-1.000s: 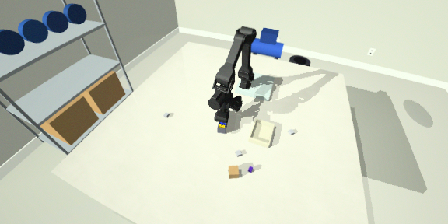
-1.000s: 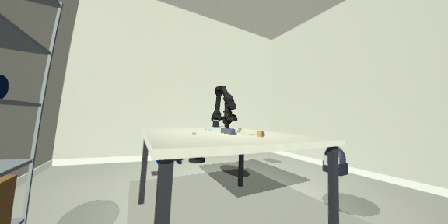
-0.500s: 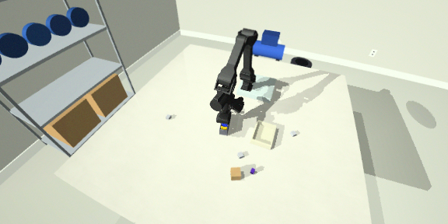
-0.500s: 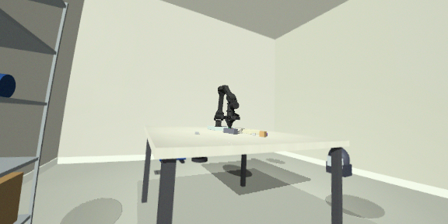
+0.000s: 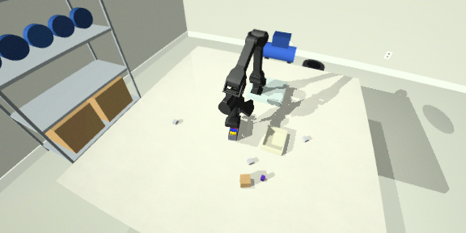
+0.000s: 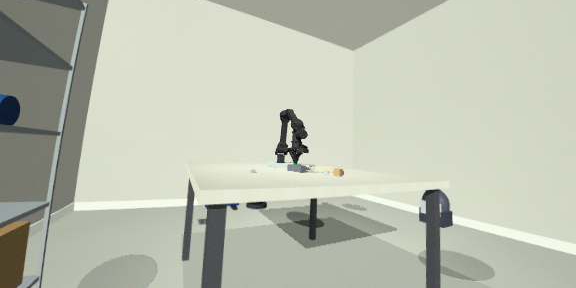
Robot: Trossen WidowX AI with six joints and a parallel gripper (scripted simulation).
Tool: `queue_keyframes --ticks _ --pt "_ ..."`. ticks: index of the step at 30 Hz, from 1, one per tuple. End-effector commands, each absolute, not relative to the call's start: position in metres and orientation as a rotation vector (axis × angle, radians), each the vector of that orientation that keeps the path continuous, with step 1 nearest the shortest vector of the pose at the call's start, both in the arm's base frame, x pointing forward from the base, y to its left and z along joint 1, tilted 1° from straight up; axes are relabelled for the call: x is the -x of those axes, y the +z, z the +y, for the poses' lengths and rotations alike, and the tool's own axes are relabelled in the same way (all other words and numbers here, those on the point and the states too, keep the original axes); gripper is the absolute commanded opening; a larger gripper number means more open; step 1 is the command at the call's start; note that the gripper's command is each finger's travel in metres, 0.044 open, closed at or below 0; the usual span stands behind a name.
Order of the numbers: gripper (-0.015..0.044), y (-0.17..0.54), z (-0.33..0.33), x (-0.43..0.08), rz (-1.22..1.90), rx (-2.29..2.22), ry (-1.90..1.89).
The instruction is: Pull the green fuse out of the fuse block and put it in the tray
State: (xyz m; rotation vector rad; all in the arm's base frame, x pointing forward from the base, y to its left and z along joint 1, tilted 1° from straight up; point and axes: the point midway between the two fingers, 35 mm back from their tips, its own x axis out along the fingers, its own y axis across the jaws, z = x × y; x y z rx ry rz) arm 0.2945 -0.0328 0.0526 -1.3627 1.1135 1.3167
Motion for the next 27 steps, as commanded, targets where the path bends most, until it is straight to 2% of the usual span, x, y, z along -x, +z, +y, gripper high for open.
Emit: queue_keyframes --ticks 1,27 --pt "0.0000 0.055 -0.032 -0.295 1.110 1.363 1.318" --pt "0.0000 0.068 -0.032 -0.294 1.108 1.363 1.320"
